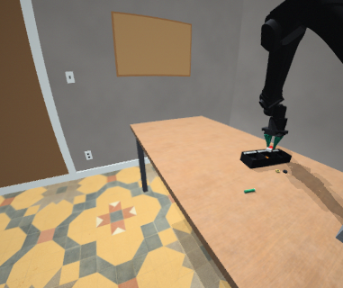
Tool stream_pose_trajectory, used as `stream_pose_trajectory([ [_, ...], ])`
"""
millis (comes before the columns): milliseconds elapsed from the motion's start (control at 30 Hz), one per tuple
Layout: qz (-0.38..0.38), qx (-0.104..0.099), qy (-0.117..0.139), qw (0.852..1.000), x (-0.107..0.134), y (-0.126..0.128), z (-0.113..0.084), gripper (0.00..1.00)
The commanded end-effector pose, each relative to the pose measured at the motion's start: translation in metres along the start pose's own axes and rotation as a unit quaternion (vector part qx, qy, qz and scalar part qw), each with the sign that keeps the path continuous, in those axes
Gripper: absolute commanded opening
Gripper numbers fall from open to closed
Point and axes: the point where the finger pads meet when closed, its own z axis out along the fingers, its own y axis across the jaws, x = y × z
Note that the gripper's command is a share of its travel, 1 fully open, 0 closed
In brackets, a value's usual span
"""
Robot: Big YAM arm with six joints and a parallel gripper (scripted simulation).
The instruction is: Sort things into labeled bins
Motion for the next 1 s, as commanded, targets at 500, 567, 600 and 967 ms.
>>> stream_pose_trajectory([
  [500, 0.217, -0.067, -0.038, 0.973, -0.017, 0.011, -0.024, 0.18],
  [567, 0.229, -0.075, -0.041, 0.970, -0.016, 0.010, -0.023, 0.18],
  [600, 0.229, -0.075, -0.041, 0.970, -0.014, 0.008, -0.023, 0.18],
  [967, 0.232, -0.072, -0.039, 0.969, -0.007, 0.001, -0.019, 0.18],
])
